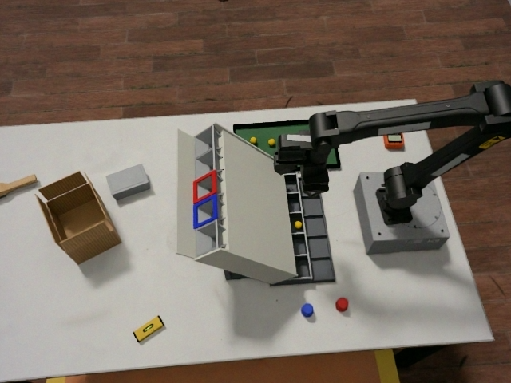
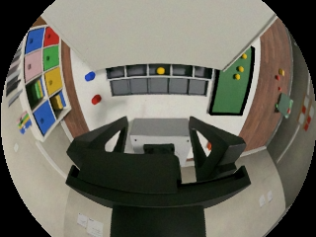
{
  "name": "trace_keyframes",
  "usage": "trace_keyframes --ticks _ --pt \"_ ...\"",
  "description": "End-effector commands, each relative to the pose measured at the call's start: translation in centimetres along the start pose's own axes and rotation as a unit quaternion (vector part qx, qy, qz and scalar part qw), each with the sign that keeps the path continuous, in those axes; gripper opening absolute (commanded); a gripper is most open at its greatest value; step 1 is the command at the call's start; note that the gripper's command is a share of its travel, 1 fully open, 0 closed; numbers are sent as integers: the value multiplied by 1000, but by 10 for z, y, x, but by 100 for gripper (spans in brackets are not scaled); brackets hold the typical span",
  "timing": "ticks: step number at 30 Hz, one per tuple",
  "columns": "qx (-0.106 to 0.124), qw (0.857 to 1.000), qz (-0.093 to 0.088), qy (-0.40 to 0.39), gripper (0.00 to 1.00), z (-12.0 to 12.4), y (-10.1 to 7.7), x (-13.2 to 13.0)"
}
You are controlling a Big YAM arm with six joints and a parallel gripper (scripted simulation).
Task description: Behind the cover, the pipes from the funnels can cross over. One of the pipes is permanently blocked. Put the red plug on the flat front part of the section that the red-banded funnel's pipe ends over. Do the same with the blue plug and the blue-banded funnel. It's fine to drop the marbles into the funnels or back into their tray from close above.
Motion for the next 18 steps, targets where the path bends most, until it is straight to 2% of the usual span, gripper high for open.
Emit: trace_keyframes --ticks 1,3,18 --pt "-6 1000 1 0 80 -2 -3 0" --pt "-6 1000 1 0 80 -2 -3 0" --pt "0 1000 -1 -1 80 28 75 -125"
Point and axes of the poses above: the point where the finger pads meet when closed, its own y axis out along the fingers, its own x axis across the jaws, z = x × y, the point moved 10 cm from there along -y, back along the fingers, and after that the axes turned 8 degrees about -y, right-handed, at the moved point
